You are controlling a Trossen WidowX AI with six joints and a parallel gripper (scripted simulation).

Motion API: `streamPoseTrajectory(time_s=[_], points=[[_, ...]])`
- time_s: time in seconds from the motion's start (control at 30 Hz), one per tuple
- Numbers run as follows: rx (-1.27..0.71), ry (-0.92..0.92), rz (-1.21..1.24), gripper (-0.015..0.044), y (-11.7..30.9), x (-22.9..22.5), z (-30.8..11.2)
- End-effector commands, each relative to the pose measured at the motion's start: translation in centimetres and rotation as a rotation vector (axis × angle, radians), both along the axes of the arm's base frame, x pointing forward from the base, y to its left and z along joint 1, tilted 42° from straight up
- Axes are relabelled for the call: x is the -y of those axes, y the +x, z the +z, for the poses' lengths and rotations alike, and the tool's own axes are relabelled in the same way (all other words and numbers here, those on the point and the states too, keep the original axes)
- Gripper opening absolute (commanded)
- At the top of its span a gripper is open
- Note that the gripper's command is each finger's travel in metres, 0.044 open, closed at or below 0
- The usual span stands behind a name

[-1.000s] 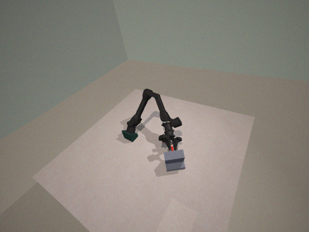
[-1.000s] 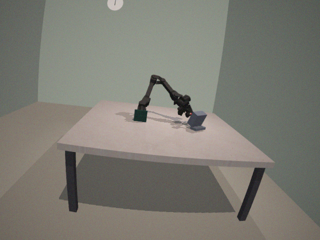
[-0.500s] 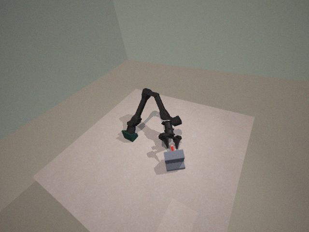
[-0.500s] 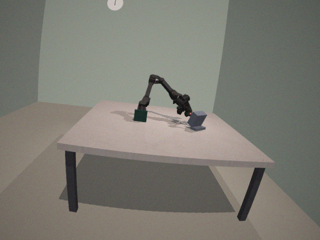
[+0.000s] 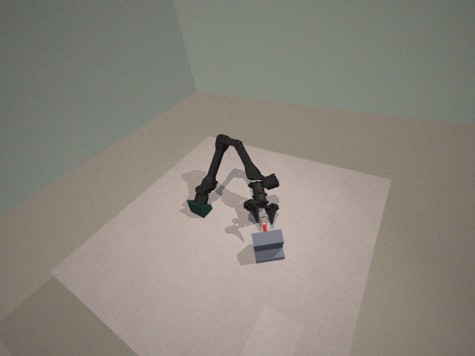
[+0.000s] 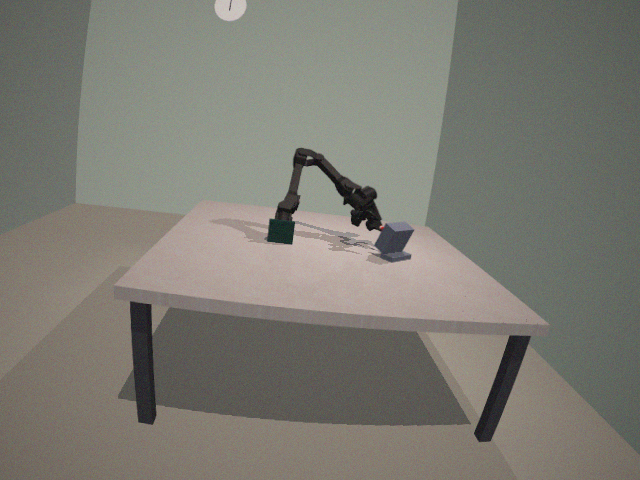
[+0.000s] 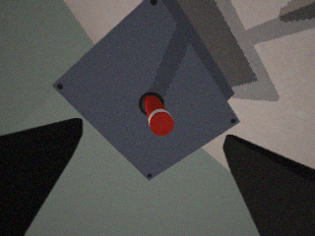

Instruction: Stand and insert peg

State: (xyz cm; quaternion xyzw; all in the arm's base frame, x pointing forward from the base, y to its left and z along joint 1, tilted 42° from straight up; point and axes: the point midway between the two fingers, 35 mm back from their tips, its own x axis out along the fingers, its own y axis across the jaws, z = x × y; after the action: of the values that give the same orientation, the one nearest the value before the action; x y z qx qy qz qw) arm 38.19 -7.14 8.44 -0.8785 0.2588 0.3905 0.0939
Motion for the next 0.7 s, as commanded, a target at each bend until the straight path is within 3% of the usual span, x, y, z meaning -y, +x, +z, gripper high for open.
streamPoseTrajectory(time_s=[0.0, 0.67], points=[[0.006, 0.001, -0.004, 0.0440, -0.3, -0.3, 0.6], [0.003, 0.001, -0.001, 0.0440, -1.9, -1.5, 2.8]])
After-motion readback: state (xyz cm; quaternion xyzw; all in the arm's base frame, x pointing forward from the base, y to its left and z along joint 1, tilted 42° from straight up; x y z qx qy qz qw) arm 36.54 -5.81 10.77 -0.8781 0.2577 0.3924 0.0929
